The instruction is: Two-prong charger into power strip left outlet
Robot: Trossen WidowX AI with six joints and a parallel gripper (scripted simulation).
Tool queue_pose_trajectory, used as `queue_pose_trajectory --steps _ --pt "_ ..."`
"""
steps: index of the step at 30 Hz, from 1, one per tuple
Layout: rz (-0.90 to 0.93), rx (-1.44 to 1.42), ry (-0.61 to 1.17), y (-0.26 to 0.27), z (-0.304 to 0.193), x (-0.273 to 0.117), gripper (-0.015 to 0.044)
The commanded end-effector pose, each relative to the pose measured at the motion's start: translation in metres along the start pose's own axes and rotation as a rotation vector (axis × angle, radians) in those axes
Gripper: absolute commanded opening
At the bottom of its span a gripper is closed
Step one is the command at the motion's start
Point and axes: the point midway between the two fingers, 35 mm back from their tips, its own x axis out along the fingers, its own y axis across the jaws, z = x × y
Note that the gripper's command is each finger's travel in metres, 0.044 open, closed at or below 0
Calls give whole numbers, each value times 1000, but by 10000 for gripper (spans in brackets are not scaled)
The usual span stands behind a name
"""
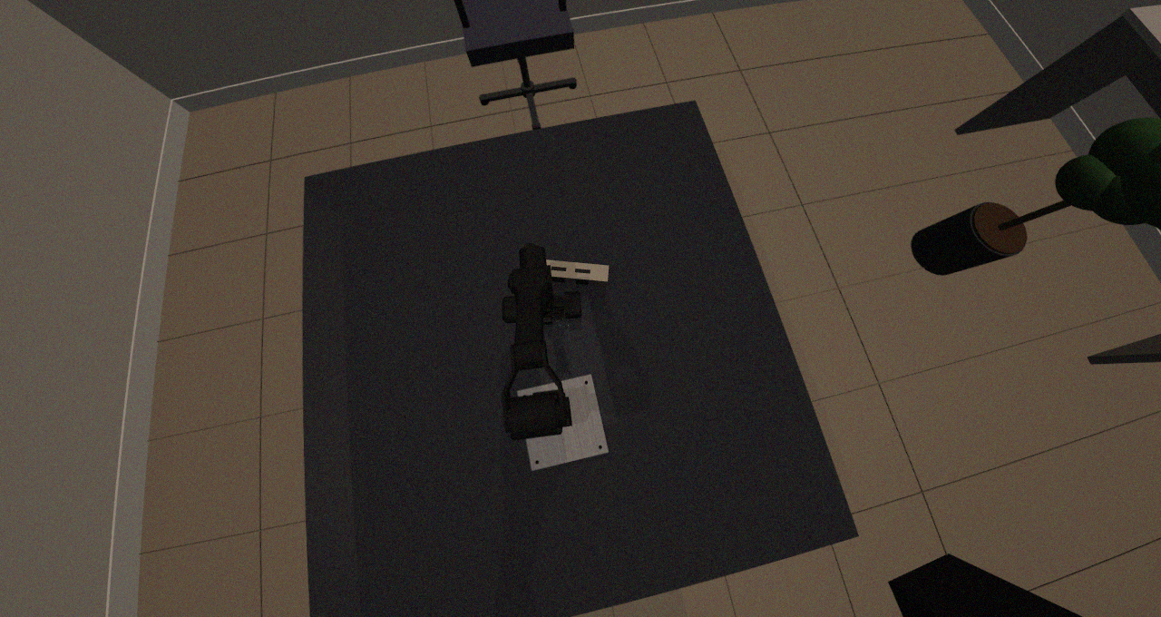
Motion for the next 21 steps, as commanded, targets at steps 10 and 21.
queue_pose_trajectory --steps 10,21 --pt "10 116 2 -14 2 8 0" --pt "11 135 1 -19 16 7 0"
